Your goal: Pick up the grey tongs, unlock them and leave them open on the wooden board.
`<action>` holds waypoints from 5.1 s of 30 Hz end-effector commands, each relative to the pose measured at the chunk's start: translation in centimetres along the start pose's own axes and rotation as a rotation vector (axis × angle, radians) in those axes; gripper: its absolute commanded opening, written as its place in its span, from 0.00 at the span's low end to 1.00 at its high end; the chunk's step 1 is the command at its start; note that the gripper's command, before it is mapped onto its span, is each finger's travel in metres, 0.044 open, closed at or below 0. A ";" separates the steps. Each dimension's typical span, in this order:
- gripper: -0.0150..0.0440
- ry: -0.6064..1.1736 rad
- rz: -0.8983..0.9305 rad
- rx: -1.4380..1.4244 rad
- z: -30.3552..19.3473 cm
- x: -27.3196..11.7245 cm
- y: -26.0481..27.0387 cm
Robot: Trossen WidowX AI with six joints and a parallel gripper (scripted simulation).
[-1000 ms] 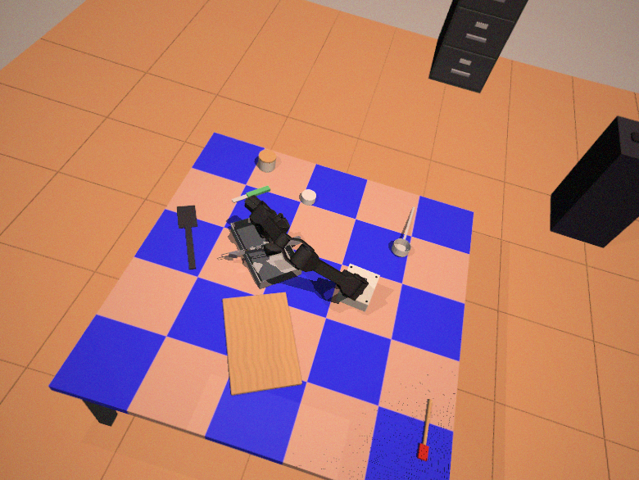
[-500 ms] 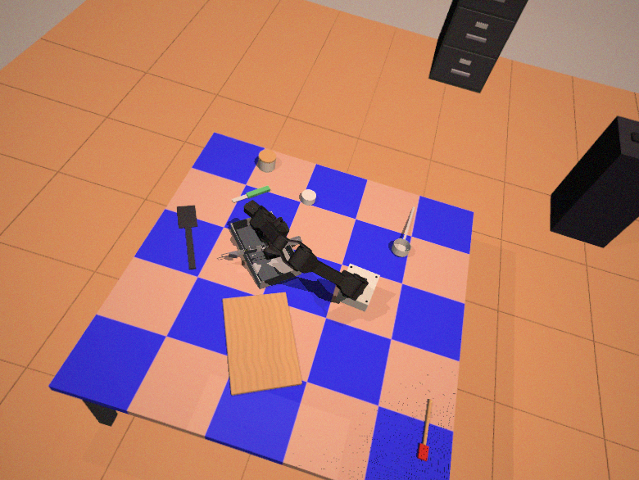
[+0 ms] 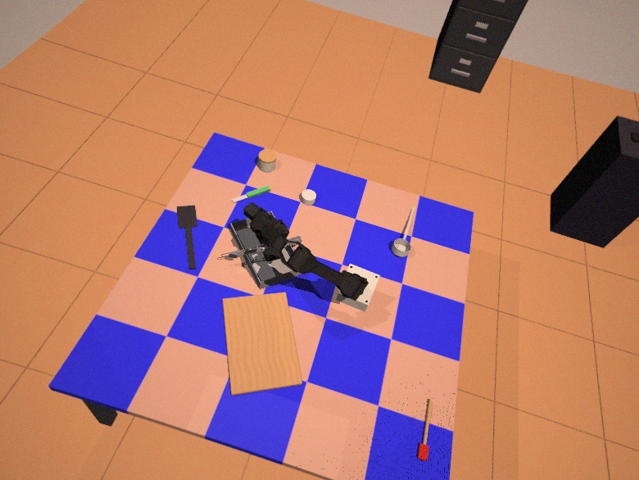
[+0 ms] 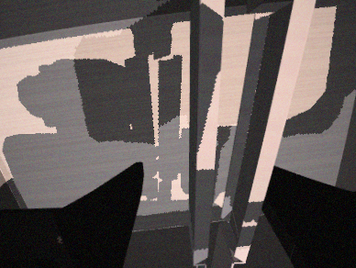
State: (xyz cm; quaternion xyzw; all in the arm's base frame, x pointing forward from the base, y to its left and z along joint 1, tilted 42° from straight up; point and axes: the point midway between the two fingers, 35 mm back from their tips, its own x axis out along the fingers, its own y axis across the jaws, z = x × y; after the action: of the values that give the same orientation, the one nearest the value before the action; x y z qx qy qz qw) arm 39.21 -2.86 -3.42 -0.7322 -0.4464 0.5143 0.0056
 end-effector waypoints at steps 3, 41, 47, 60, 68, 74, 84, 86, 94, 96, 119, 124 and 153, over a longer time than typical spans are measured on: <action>0.56 0.000 0.000 -0.001 0.0 0.0 0.0; 0.00 -0.004 -0.004 0.011 0.1 -13.0 0.1; 0.00 -0.004 -0.004 0.011 0.1 -13.0 0.1; 0.00 -0.010 0.000 -0.141 -5.1 -12.8 -3.6; 0.00 -0.004 -0.002 -0.322 -10.7 -13.0 -9.2; 0.00 0.004 -0.009 -0.424 -13.3 -13.1 -12.8; 0.00 0.006 -0.005 -0.504 -15.5 -13.0 -16.1; 0.00 0.009 -0.004 -0.542 -16.4 -13.0 -17.7; 0.00 0.029 -0.008 -0.691 -19.2 -13.1 -24.5; 0.00 0.036 -0.011 -0.729 -19.7 -13.1 -26.3; 0.00 0.187 -0.012 -0.819 -22.6 -13.1 -32.0; 0.00 0.277 -0.014 -0.782 -23.7 -12.8 -31.3; 0.00 0.669 -0.186 -0.668 -24.8 -12.8 -29.9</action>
State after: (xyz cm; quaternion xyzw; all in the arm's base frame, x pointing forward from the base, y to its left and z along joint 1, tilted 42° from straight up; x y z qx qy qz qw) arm 38.17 18.17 31.86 -0.7791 -0.6178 0.0887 -0.0584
